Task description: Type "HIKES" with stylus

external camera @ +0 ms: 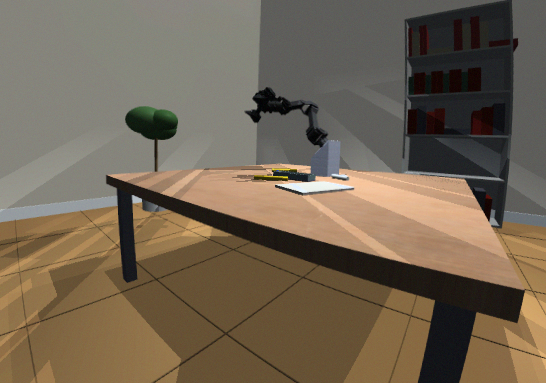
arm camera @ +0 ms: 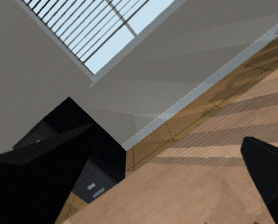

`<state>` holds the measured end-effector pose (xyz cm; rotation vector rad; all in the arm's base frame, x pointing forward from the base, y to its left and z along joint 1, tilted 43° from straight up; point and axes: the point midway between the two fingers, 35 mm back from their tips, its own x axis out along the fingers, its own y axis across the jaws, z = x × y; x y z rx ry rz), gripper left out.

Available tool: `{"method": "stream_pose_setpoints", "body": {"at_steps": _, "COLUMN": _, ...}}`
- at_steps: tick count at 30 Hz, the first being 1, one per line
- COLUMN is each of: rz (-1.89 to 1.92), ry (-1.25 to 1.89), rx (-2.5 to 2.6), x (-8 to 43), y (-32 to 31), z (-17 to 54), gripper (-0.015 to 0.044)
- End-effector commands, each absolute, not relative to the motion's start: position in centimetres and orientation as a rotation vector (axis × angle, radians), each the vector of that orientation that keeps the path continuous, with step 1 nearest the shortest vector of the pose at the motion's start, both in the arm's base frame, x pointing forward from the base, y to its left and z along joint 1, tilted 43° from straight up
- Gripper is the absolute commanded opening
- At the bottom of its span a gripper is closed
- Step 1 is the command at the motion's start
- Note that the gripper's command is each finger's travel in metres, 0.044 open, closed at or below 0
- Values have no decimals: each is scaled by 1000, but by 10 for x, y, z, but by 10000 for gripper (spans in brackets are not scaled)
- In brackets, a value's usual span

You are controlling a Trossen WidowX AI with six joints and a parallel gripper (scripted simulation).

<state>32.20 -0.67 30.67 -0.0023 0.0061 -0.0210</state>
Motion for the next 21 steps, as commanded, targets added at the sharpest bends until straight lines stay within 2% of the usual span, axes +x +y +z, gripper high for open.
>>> {"method": "stream_pose_setpoints", "body": {"at_steps": 1, "rz": -22, "ry": 16, "rx": 0, "x": 323, "y": -6, "z": 304, "gripper": 414}}
{"method": "stream_pose_setpoints", "body": {"at_steps": 9, "rz": -106, "ry": 466, "rx": 51, "x": 362, "y": 7, "z": 187, "gripper": 204}}
{"method": "stream_pose_setpoints", "body": {"at_steps": 16, "rz": -250, "ry": 899, "rx": -62, "x": 355, "y": 17, "z": 69, "gripper": 20}}
{"method": "stream_pose_setpoints", "body": {"at_steps": 17, "rz": -271, "ry": 953, "rx": -85, "x": 351, "y": 17, "z": 54, "gripper": 0}}
{"method": "stream_pose_setpoints", "body": {"at_steps": 21, "rz": -357, "ry": 1149, "rx": -210, "x": 328, "y": 17, "z": 2, "gripper": 0}}
